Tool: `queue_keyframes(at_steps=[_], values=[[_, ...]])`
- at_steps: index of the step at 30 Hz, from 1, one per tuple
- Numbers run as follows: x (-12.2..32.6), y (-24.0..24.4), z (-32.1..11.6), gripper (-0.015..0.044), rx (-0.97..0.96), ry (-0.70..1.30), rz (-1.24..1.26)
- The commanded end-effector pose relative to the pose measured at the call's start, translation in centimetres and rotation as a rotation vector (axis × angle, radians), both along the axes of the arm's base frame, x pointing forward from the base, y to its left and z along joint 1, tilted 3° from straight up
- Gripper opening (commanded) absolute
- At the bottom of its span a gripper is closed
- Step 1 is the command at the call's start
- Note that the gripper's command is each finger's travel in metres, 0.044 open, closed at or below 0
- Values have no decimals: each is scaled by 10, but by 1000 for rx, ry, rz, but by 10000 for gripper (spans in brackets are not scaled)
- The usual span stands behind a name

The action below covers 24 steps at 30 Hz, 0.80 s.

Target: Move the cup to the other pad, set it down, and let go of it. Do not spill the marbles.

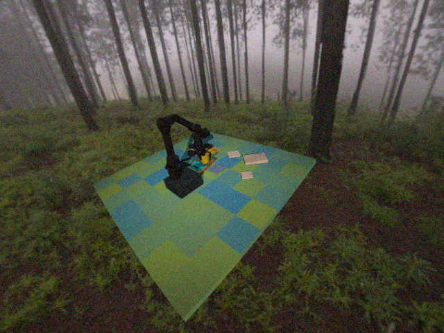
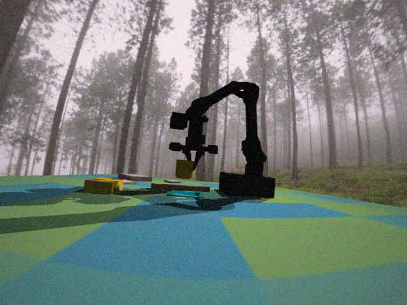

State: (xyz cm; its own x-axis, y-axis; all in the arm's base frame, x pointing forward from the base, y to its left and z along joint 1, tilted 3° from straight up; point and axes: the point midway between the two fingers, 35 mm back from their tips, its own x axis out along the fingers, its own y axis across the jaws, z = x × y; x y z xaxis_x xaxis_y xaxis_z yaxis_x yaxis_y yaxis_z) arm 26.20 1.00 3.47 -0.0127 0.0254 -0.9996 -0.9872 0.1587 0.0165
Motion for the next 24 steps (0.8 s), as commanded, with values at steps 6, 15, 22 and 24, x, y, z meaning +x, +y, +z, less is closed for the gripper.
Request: queue_keyframes(at_steps=[6,15,22,24], values=[[-4,17,1,0,6,-2,-5],[-8,34,2,0,7,-2,-5],[-11,48,3,0,8,-1,-5],[-12,51,4,0,9,-1,-5]])
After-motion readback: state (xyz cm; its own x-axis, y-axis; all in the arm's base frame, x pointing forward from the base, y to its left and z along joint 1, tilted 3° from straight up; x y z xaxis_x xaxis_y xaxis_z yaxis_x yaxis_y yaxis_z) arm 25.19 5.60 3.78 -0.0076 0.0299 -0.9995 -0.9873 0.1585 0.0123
